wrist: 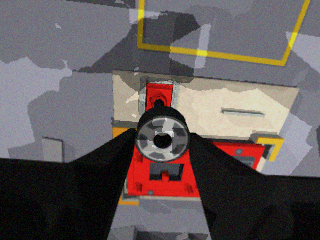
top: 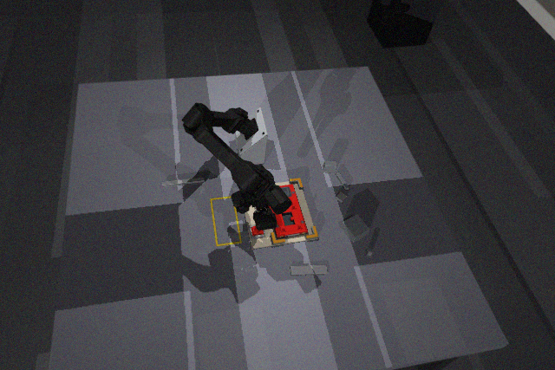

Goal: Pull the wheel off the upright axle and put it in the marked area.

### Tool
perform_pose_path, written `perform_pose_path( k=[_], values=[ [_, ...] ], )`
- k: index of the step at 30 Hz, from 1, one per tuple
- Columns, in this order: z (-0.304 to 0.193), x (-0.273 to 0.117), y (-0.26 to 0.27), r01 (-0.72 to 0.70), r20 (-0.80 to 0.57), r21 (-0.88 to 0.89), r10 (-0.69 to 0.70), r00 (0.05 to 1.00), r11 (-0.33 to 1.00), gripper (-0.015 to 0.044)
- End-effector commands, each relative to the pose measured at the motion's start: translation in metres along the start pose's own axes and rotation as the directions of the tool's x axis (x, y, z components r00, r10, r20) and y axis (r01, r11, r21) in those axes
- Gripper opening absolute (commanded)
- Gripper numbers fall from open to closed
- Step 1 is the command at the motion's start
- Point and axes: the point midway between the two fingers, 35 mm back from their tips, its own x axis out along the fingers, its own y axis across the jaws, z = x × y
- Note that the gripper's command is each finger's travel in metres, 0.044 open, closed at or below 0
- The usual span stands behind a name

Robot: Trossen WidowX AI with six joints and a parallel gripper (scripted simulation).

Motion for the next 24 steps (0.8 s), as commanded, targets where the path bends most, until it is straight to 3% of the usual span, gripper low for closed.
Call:
perform_pose_path(
  k=[1, 24],
  values=[
    [0.001, 0.000, 0.000, 0.000, 0.000, 0.000, 0.000, 1.000, 1.000, 0.0000],
    [0.067, -0.006, -0.035, 0.000, -0.003, 0.004, 0.000, 1.000, 1.000, 0.0000]
  ],
)
